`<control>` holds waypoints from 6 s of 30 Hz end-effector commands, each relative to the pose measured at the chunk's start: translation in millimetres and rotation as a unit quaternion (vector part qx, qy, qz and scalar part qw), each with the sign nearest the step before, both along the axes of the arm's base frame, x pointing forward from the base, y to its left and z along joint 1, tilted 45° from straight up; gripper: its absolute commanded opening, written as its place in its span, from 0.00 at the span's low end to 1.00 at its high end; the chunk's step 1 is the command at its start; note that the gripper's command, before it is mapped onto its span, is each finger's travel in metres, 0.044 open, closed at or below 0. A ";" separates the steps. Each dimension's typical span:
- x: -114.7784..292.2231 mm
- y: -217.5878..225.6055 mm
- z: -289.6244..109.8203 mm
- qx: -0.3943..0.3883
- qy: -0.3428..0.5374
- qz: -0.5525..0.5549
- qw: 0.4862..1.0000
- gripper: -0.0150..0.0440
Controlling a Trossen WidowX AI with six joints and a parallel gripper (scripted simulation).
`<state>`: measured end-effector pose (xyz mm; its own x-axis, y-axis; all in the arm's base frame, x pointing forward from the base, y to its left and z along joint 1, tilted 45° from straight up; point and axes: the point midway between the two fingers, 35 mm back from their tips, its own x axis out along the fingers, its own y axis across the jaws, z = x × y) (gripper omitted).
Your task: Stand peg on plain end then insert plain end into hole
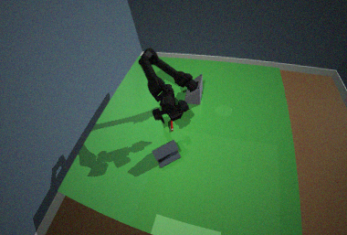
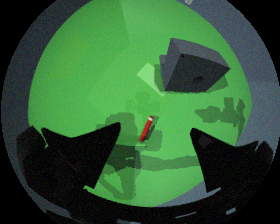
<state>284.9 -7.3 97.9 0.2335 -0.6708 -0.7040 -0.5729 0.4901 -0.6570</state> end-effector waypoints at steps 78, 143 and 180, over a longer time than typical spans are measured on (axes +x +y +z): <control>-6.4 -108.7 -75.8 0.011 -0.044 -0.180 0.983 0.44; -24.5 -97.0 -56.2 0.095 -0.155 -0.052 0.982 0.34; -45.3 -93.3 -43.2 0.163 -0.244 0.059 0.954 0.34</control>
<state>241.7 -101.4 54.8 0.6286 -0.4023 -0.6656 -0.2979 0.6660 -0.6839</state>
